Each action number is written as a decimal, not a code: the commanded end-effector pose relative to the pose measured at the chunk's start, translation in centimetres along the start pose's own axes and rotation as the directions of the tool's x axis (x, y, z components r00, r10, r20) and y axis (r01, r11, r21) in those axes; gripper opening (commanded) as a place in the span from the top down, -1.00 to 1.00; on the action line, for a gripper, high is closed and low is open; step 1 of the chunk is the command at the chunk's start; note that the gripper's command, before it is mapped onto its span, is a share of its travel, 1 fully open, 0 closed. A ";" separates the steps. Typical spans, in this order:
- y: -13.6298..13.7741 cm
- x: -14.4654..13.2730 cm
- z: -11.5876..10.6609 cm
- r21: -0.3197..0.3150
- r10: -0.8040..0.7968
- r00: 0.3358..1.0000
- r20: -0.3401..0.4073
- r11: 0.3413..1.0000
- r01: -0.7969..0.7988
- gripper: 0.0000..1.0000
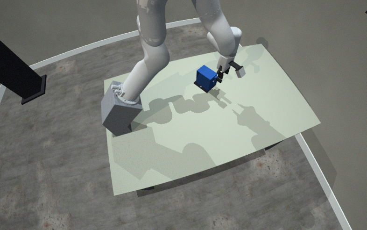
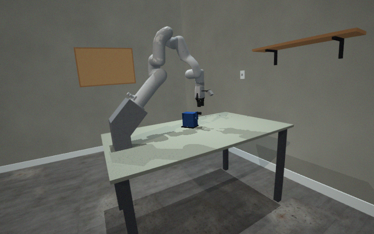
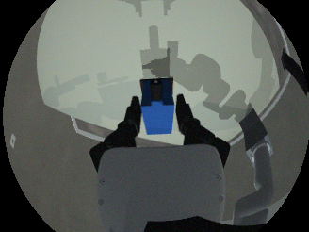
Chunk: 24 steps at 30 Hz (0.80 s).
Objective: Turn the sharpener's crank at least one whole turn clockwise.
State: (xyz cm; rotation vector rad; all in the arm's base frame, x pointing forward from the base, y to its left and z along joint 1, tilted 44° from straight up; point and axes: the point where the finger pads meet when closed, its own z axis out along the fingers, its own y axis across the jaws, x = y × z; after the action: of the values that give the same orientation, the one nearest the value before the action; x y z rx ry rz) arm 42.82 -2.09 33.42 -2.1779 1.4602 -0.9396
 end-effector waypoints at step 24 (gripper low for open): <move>-0.2 -0.1 3.2 0.003 0.000 1.000 -0.002 1.000 0.000 -0.09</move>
State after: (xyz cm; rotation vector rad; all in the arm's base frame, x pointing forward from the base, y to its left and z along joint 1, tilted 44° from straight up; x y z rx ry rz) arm 44.83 -2.18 31.35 -2.1780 1.4603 -0.9393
